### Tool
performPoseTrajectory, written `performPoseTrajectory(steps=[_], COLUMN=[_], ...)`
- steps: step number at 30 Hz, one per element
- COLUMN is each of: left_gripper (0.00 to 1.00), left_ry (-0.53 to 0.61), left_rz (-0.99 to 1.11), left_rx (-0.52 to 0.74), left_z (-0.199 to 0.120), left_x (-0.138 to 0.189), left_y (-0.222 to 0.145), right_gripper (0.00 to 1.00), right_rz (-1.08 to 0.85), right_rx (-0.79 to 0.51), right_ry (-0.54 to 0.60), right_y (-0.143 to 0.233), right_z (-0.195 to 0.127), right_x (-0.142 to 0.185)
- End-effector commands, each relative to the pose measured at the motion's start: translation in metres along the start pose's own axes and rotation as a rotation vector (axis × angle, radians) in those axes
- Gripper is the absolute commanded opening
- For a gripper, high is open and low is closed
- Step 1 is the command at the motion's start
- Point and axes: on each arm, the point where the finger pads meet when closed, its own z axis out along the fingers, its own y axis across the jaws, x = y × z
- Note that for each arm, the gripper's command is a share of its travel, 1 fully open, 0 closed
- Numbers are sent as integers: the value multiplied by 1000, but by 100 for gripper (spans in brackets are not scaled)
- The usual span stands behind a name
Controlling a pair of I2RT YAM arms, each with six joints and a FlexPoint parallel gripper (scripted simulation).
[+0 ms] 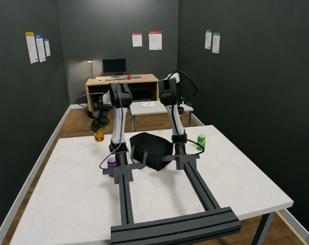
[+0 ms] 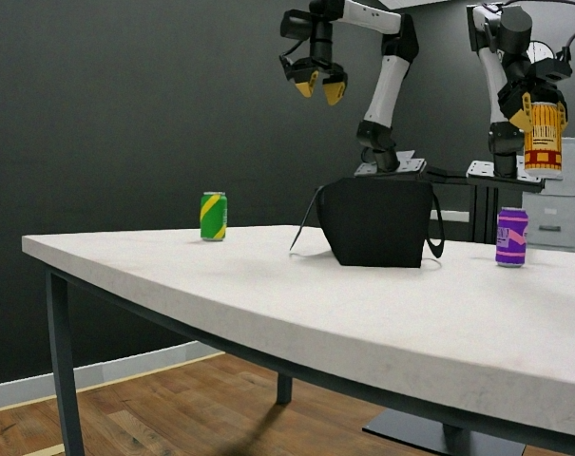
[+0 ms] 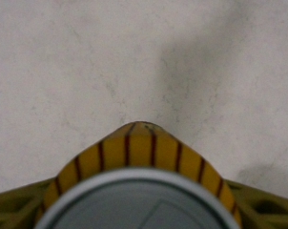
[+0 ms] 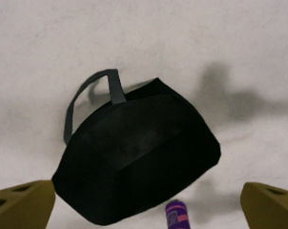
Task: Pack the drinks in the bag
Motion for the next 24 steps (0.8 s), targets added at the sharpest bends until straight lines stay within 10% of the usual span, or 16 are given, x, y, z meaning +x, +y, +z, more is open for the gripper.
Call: performPoseTrajectory(steps=[1,24], left_gripper=[67,67], left_ry=[-82,-82], left_rz=[-40,-48], left_rx=[-40,18], left_z=[-16,-34], left_x=[-7,15], left_y=[3,-51], right_gripper=[100,100], right_rz=[-10,-10], right_rx=[-30,-30], right_ry=[-18,-18], right_y=[8,8], right_z=[-8,-8], right_x=[-1,-1])
